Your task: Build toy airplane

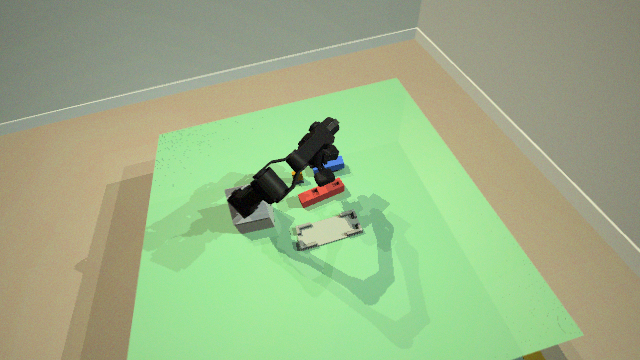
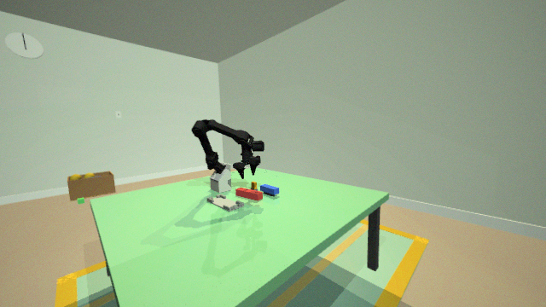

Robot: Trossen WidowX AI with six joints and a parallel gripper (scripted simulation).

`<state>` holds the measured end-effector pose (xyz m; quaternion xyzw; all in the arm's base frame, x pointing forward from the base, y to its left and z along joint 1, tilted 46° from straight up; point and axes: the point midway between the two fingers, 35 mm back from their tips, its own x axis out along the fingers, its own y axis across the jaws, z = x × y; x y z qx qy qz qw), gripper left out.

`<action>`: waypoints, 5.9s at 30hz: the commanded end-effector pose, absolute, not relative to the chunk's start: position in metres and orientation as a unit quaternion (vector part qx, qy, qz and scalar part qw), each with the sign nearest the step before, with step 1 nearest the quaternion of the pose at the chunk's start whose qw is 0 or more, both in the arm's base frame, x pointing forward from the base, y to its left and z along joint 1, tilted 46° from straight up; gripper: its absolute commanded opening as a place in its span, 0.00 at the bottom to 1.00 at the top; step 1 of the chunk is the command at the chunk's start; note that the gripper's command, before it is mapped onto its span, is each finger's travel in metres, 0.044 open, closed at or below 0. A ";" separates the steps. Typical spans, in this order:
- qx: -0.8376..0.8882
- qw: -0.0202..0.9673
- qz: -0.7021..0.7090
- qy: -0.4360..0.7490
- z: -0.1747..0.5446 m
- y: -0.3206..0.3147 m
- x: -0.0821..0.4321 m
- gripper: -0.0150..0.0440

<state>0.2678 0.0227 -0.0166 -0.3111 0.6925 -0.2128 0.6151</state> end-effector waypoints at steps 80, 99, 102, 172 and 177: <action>-0.317 0.616 -0.225 0.685 -0.073 -0.036 0.273 0.25; -0.316 0.617 -0.224 0.686 -0.033 0.007 0.276 0.25; -0.316 0.616 -0.225 0.686 -0.026 0.013 0.275 0.25; -0.259 0.641 -0.297 0.659 0.061 -0.127 0.253 0.25; -0.259 0.641 -0.297 0.659 0.062 -0.128 0.253 0.39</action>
